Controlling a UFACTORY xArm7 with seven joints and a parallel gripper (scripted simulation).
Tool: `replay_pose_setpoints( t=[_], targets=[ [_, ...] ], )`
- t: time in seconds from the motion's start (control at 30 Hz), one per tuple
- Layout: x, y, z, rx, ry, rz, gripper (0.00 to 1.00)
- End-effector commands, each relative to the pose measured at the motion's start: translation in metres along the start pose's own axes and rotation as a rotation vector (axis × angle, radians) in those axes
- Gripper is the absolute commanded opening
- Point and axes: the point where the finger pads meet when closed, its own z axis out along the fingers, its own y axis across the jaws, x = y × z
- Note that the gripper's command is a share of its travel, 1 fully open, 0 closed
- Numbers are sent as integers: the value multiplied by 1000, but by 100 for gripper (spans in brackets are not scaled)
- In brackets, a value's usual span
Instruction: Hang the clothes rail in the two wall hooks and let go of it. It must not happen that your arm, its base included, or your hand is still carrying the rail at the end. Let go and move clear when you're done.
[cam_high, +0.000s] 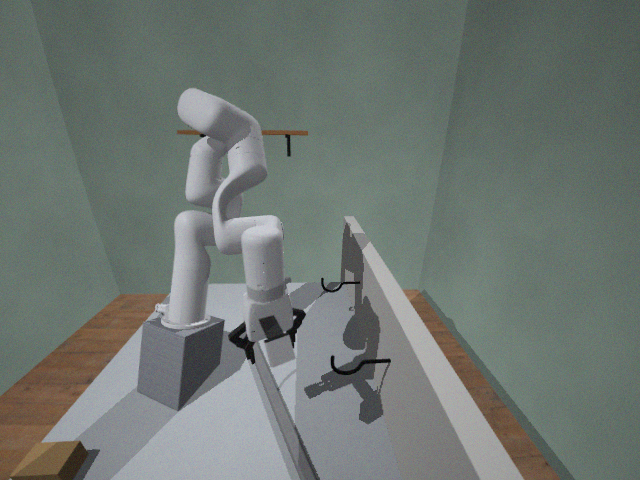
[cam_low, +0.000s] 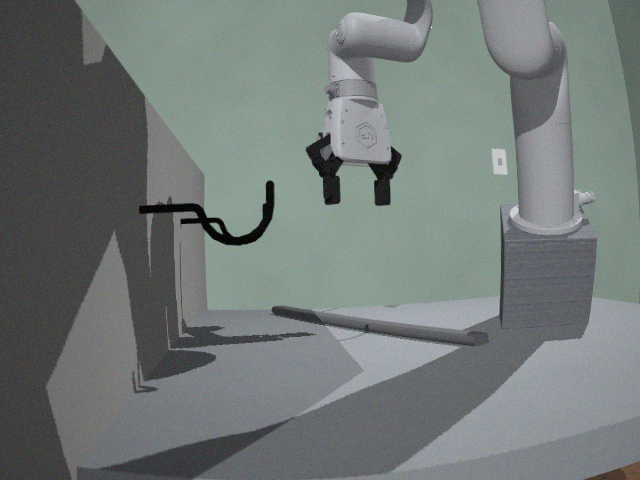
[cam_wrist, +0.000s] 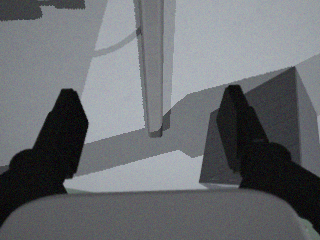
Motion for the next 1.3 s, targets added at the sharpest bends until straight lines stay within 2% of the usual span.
replay_pose_setpoints(
  t=[0.0, 0.33, 0.7, 1.27],
  targets=[
    [2, -1, 6, 2, 4, 0, 100],
    [2, -1, 19, 2, 4, 0, 100],
    [2, -1, 19, 2, 4, 0, 100],
    [2, -1, 44, 2, 4, 0, 100]
  ],
)
